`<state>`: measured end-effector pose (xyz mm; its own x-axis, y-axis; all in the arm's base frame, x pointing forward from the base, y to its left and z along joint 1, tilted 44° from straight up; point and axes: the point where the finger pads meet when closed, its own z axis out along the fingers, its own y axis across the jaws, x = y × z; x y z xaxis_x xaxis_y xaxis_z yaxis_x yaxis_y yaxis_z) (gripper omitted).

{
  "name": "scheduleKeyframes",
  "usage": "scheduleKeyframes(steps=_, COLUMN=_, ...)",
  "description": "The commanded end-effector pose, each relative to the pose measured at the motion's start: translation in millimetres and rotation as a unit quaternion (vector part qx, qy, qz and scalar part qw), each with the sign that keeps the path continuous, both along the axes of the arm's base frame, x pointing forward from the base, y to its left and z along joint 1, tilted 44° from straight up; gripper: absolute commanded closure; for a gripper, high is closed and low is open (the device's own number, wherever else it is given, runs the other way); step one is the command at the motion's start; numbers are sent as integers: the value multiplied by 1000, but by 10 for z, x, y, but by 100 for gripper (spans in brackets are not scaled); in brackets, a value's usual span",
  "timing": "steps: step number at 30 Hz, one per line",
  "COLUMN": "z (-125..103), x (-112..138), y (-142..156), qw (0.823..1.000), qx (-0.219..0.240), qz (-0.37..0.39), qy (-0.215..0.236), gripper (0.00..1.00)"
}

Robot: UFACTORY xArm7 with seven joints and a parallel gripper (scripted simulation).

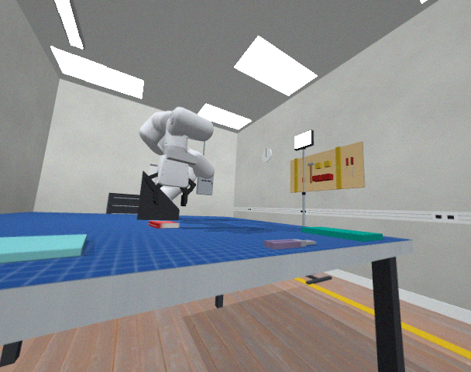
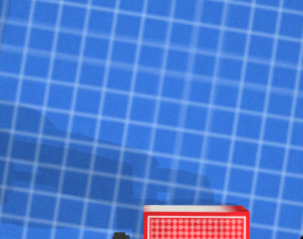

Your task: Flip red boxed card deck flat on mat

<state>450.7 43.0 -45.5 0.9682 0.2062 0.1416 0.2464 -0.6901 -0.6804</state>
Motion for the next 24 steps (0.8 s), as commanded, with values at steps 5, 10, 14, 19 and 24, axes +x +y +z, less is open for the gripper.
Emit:
scheduleKeyframes(steps=5, z=10, x=10, y=-12, qw=1000, qx=0, qz=-1, qy=-1, gripper=2)
scheduleKeyframes(steps=10, z=8, x=10, y=-10, qw=1000, qx=0, qz=-1, qy=-1, gripper=2)
scheduleKeyframes(steps=14, z=5, x=10, y=-7, qw=1000, qx=0, qz=-1, qy=-1, gripper=2)
scheduleKeyframes(steps=19, z=-10, x=9, y=6, qw=1000, qx=0, qz=-1, qy=-1, gripper=2)
scheduleKeyframes(steps=24, z=-35, x=9, y=30, qw=1000, qx=0, qz=-1, qy=-1, gripper=2)
